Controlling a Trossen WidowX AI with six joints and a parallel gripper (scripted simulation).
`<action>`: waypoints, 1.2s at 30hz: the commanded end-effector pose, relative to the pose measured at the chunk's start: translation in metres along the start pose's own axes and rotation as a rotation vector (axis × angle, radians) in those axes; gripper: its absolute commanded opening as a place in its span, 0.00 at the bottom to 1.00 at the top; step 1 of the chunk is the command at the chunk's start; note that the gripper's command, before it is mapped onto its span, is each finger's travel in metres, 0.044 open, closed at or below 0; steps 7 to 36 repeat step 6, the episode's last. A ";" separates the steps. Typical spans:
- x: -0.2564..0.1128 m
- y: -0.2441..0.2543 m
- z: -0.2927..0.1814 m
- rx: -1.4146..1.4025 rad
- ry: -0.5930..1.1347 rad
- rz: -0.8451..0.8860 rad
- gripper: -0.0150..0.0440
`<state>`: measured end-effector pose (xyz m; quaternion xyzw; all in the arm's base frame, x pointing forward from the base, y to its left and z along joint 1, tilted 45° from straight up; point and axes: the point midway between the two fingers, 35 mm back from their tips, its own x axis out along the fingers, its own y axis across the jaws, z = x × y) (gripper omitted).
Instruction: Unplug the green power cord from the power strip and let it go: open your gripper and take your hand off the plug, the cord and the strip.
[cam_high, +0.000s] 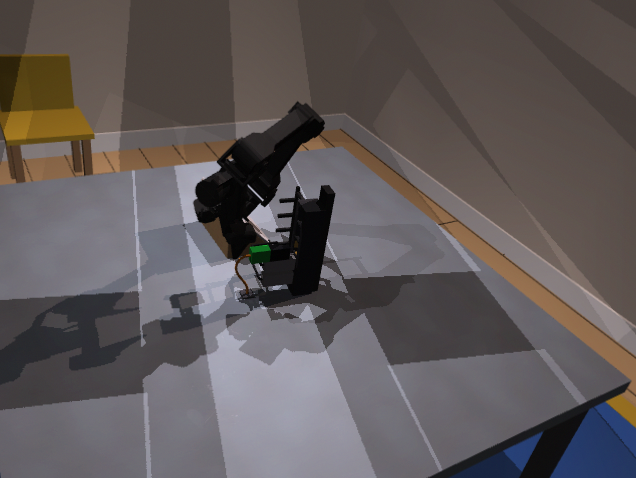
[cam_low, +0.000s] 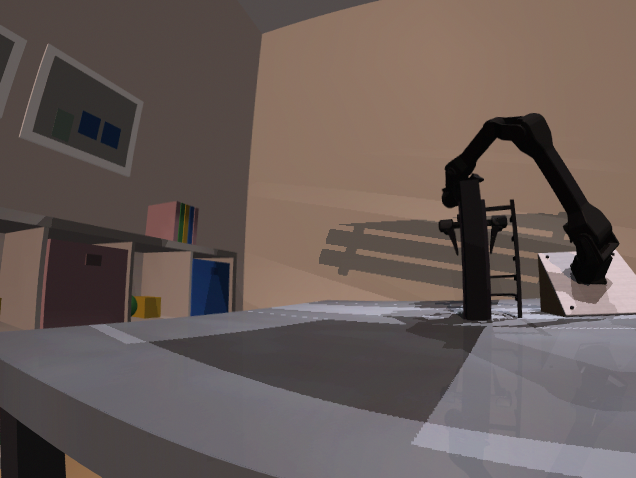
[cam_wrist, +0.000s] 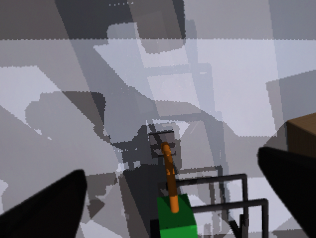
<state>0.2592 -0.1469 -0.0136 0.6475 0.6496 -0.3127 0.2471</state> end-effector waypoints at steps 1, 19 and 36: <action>0.000 -0.001 0.000 -0.004 -0.002 -0.005 1.00; 0.000 -0.001 0.000 -0.004 -0.002 -0.005 1.00; 0.000 -0.001 0.000 -0.004 -0.002 -0.005 1.00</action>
